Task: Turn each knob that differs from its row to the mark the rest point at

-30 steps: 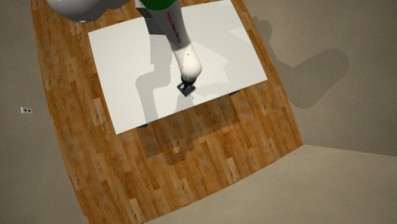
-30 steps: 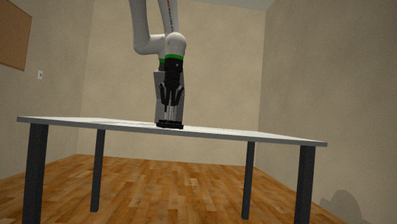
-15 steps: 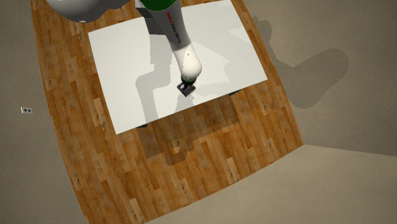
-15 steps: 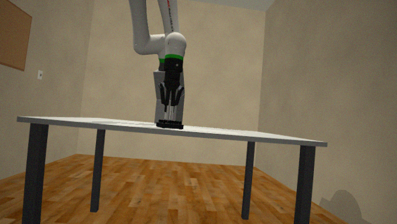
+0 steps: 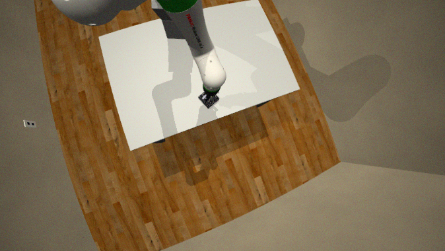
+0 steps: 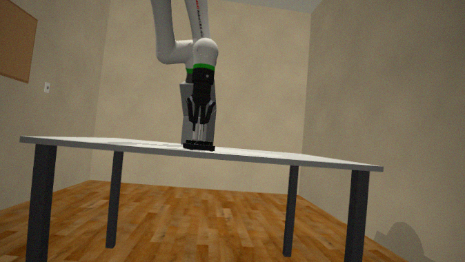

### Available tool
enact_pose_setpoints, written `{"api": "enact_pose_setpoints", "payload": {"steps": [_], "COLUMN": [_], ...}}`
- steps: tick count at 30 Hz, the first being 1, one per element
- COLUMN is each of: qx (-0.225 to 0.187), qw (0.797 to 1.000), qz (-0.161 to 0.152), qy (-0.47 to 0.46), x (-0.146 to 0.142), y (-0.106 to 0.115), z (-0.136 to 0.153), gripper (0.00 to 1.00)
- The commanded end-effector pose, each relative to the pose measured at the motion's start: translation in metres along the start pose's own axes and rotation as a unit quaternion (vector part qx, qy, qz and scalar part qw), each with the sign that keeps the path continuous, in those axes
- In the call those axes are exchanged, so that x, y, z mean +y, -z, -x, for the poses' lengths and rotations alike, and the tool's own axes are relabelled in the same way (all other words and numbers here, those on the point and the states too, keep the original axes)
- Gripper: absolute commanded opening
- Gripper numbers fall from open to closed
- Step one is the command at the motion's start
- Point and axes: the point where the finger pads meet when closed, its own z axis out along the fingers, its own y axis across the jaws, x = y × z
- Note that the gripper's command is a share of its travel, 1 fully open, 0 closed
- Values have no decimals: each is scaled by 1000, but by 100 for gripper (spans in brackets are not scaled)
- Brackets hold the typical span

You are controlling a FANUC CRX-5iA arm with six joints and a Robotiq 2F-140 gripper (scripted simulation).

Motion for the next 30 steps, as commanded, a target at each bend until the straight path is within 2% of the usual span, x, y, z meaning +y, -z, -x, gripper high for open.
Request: {"api": "enact_pose_setpoints", "payload": {"steps": [1,30], "qx": [0,0], "qw": [1000,1000], "qz": [0,0], "qy": [0,0], "x": [0,0], "y": [0,-13], "z": [0,0], "gripper": [12,12]}}
